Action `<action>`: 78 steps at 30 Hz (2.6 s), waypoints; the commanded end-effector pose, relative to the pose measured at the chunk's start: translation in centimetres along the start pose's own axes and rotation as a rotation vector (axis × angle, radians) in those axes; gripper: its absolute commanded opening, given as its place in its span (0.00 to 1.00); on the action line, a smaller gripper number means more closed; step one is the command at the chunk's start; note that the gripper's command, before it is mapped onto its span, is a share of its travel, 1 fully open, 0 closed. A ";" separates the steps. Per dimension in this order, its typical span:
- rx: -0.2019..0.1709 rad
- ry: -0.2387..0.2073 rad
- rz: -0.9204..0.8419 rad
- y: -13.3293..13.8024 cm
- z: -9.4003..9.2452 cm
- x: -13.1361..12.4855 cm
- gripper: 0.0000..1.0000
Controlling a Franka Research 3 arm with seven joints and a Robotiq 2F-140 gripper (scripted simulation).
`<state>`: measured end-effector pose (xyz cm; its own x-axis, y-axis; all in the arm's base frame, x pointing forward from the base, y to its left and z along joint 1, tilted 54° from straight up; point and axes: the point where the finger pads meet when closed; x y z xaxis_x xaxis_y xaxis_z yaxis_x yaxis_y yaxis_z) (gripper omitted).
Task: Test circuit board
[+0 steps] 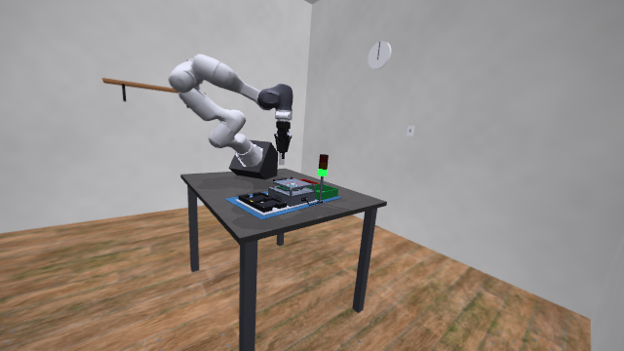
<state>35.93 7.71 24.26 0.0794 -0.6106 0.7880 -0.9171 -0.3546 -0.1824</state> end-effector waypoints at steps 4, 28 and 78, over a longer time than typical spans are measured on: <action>-0.003 0.002 -0.005 0.1 -0.7 0.1 0.00; -0.003 0.002 -0.005 -0.4 -1.5 -1.9 0.00; -0.003 0.002 -0.005 -1.8 5.6 -7.2 0.00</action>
<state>38.89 8.65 15.83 0.1003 -0.5957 0.7969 -0.9198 -0.3609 -0.1541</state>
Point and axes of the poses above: the point where the finger pads meet when closed, its own z axis out along the fingers, its own y axis across the jaws, x = y × z, and after that the axes turned 12 degrees about -z, right-handed
